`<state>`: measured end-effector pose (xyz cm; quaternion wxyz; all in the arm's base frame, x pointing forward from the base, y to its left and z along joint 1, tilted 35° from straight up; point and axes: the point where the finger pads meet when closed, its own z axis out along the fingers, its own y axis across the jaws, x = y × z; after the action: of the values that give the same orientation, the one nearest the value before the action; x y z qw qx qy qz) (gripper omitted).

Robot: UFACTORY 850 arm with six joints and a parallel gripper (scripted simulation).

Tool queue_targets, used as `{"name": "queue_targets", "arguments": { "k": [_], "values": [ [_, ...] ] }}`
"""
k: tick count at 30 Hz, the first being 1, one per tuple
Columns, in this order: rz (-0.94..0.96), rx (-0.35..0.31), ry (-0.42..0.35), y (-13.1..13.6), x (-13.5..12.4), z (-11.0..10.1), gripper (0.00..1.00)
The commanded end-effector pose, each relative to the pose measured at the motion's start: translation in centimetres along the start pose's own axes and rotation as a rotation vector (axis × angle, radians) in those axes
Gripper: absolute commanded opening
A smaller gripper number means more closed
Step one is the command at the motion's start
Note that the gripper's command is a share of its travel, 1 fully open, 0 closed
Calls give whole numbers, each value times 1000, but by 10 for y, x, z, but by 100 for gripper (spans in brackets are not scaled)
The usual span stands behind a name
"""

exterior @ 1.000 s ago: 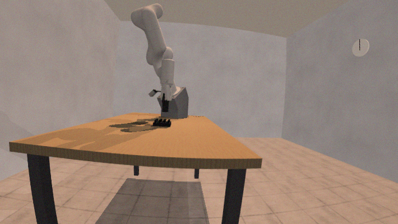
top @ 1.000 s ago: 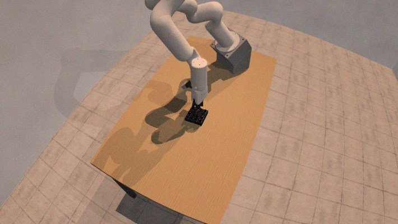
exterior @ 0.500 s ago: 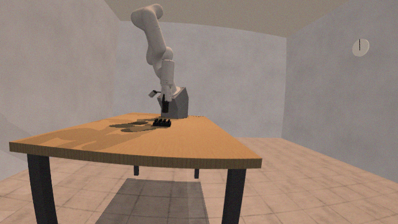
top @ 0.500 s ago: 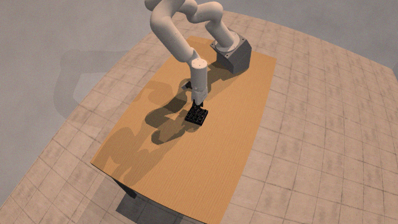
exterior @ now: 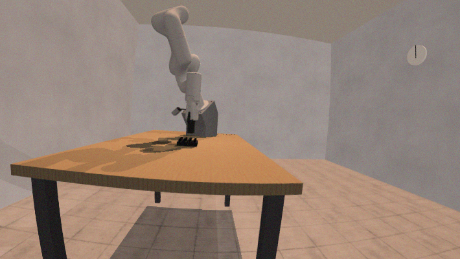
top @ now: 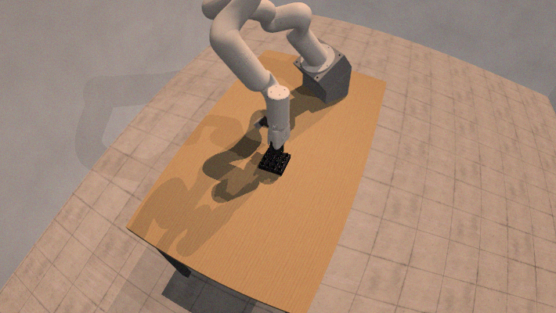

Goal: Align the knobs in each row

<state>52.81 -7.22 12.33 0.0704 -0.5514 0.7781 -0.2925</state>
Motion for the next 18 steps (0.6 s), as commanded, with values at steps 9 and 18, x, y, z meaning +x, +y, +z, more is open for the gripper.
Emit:
{"name": "queue_targets", "arguments": {
  "k": [9, 18],
  "values": [
    [0, 2, -1, 0, 0, 15, 19],
    [0, 2, -1, 0, 0, 21, 19]
  ]
}}
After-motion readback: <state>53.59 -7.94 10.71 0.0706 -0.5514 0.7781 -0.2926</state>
